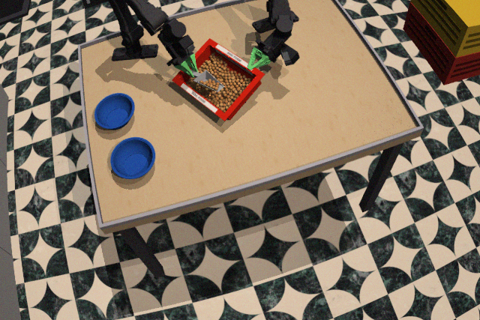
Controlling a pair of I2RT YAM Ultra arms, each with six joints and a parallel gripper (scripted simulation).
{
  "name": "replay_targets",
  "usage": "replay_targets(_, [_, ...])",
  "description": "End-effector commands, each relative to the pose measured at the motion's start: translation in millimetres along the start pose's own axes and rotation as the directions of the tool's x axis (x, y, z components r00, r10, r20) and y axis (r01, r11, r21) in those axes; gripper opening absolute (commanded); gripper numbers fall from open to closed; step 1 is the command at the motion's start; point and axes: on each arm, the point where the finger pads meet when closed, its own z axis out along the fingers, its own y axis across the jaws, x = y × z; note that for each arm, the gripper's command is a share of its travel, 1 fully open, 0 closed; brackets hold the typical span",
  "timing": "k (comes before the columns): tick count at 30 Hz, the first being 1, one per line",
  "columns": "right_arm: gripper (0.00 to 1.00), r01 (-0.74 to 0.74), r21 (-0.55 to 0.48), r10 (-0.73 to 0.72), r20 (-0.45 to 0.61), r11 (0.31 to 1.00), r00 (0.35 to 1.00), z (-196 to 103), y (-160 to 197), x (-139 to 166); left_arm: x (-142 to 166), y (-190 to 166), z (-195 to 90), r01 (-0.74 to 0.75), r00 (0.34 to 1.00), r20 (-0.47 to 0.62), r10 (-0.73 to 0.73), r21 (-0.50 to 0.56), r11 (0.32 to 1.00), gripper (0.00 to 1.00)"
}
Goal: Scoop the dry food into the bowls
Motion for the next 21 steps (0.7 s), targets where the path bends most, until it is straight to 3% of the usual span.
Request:
replay_targets(1, [0.0, -0.005, 0.033, 0.0, 0.138, 0.999, 0.99, -9.0, -1.0, -23.9, -8.9, -43.5, -5.8, -0.107, 0.994, 0.029, 0.105, 0.097, 0.99, 0.0])
replay_targets(4, [0.0, 0.012, 0.053, -0.021, 0.178, 0.999, 0.984, -11.2, -0.5, -23.4, -8.9, -43.5, -5.8, -0.107, 0.994, 0.029, 0.105, 0.097, 0.99, 0.0])
replay_targets(5, [0.0, 0.014, 0.022, -0.017, 0.136, 1.0, 0.991, -10.4, 3.3, -19.2, -8.9, -43.4, -5.8, -0.107, 0.994, 0.029, 0.105, 0.097, 0.99, 0.0])
replay_targets(7, [0.0, 0.006, 0.019, -0.009, 0.17, 1.0, 0.985, -15.3, 4.8, -33.9, -8.9, -43.4, -5.8, -0.107, 0.994, 0.029, 0.105, 0.097, 0.99, 0.0])
replay_targets(11, [0.0, -0.009, 0.03, 0.004, 0.147, 1.0, 0.989, -12.4, -1.8, -20.3, -8.9, -43.5, -5.8, -0.107, 0.994, 0.029, 0.105, 0.097, 0.99, 0.0])
replay_targets(21, [0.0, -0.018, 0.036, 0.013, 0.142, 0.999, 0.99, -28.8, 4.4, -36.7, -8.9, -43.5, -5.8, -0.107, 0.994, 0.029, 0.105, 0.097, 0.99, 0.0])
